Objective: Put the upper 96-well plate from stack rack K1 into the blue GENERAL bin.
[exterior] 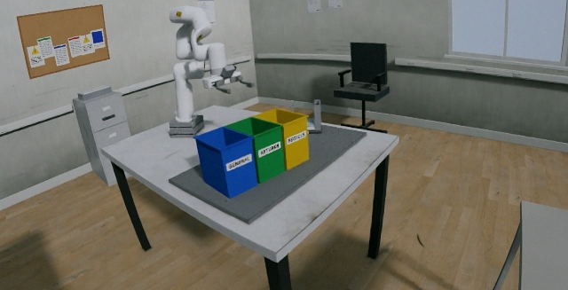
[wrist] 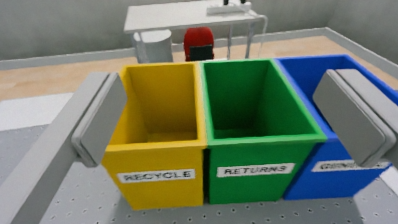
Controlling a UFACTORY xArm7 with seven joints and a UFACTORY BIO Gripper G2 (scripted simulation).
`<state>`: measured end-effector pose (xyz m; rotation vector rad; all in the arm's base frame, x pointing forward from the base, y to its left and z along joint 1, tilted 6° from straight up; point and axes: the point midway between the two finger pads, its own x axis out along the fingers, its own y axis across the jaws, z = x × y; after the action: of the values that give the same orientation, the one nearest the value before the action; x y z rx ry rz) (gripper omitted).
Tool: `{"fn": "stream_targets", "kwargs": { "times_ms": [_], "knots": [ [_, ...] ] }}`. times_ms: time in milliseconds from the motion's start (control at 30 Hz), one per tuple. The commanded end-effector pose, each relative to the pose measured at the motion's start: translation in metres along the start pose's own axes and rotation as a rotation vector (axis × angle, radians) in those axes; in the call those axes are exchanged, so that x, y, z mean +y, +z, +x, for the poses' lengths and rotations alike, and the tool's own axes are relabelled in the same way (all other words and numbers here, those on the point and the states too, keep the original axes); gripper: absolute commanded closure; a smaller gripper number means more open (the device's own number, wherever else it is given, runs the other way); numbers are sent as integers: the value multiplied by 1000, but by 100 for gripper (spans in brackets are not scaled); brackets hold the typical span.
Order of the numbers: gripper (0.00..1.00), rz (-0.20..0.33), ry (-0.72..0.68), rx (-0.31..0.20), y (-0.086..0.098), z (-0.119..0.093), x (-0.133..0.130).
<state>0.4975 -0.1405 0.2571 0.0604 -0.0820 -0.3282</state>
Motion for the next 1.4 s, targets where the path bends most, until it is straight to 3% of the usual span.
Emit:
{"fn": "stream_targets", "kwargs": {
  "times_ms": [0, 167, 367, 867, 1367],
  "knots": [
    [63, -1, 35, -3, 1, -2, 18],
    [63, -10, 191, -3, 0, -8, 42],
    [63, -10, 191, -3, -1, -12, 58],
    [63, -10, 224, -3, -2, -13, 63],
    [63, -10, 724, 0, -17, -14, 136]
  ]
}}
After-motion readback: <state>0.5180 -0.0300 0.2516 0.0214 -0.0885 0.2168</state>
